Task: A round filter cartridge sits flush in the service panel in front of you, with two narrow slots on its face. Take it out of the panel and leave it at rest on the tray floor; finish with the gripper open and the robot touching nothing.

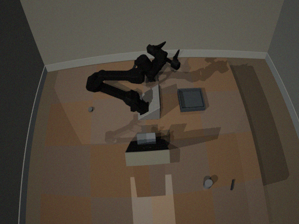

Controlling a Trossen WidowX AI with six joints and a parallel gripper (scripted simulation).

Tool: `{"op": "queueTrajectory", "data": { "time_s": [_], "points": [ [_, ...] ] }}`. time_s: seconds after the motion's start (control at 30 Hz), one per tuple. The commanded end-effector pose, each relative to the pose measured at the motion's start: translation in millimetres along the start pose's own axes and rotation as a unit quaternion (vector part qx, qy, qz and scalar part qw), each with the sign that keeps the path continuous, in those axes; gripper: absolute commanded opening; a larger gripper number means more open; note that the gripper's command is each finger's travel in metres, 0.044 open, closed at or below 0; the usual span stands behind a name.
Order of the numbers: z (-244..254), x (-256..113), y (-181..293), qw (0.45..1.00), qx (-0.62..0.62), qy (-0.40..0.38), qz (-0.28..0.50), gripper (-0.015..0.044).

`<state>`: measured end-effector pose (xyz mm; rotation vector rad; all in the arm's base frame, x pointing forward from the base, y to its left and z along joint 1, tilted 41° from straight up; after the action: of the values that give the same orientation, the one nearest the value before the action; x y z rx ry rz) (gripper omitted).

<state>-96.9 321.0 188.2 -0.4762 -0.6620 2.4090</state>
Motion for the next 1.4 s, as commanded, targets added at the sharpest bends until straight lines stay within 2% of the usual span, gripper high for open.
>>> {"op": "queueTrajectory", "data": {
  "time_s": [0.0, 0.17, 0.33, 0.5, 0.67, 0.83, 1.0, 1.07, 1.37],
  "points": [
    [-1.8, -0.4, -1.5, 1.0, 0.001, 0.006, -0.004, 0.0374],
    [-48.3, -20.3, -35.5, 0.983, 0.029, 0.16, -0.086, 0.0243],
    [-97.6, -63.7, -62.1, 0.924, 0.055, 0.345, -0.155, 0.0114],
    [-133.7, -124.0, -74.3, 0.824, 0.073, 0.529, -0.188, 0.0114],
    [-148.4, -193.7, -74.7, 0.691, 0.083, 0.695, -0.183, 0.0114],
    [-139.5, -263.5, -69.2, 0.533, 0.082, 0.83, -0.141, 0.0114],
    [-111.1, -323.5, -64.8, 0.369, 0.071, 0.924, -0.071, 0.0114],
    [-106.0, -330.8, -64.6, 0.346, 0.069, 0.934, -0.059, 0.0114],
    [-106.0, -330.8, -64.6, 0.346, 0.069, 0.934, -0.059, 0.0114]
  ]
}}
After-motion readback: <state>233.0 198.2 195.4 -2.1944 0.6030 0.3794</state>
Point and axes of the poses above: the point midway between the two fingers, 35 mm back from their tips, its own x axis out along the fingers, its own z axis across the jaws, y = z × x, the point moved 3 cm from there along -x, back along the fingers, and after that the axes turned 14 degrees about x, right-handed, at the moved point
